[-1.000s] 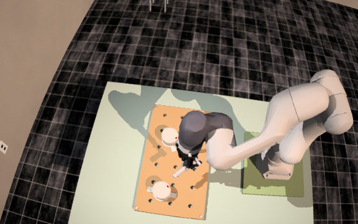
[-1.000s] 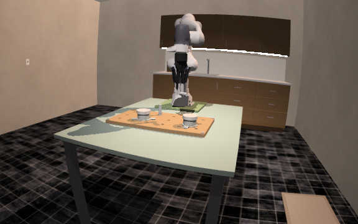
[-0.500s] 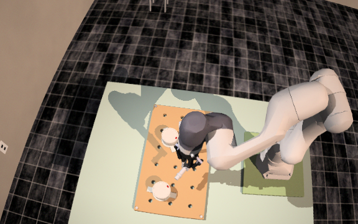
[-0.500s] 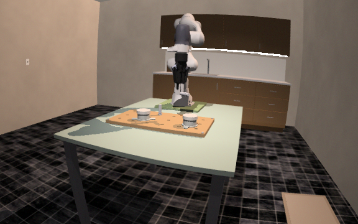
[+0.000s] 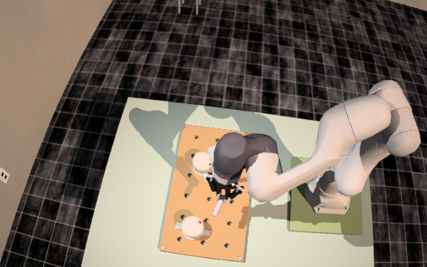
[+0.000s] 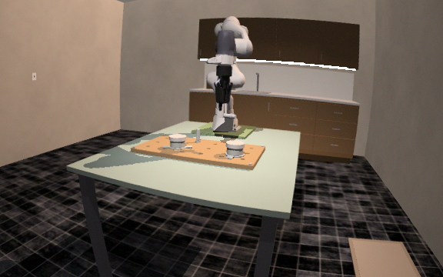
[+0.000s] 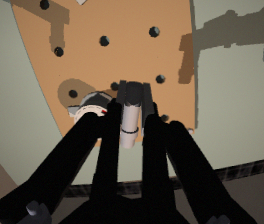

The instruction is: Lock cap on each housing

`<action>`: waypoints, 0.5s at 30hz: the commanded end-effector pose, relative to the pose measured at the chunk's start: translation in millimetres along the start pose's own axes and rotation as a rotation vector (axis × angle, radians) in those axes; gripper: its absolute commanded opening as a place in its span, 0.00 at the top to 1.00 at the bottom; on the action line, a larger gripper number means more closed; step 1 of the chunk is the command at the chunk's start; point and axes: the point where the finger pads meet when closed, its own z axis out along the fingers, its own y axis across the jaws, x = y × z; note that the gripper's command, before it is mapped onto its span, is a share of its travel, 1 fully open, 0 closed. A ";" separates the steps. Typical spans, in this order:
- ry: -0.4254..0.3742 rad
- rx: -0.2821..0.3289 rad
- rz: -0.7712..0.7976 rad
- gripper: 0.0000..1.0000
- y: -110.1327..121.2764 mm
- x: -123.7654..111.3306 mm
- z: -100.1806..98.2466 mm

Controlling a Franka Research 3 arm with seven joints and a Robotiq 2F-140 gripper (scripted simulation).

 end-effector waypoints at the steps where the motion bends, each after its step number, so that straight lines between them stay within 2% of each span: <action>1: -0.007 0.003 -0.099 0.90 -1.6 -0.6 -0.3; 12: -0.007 0.004 -0.160 0.90 -1.6 -0.6 -0.4; 15: -0.007 0.004 -0.220 0.90 -1.6 -0.6 -0.4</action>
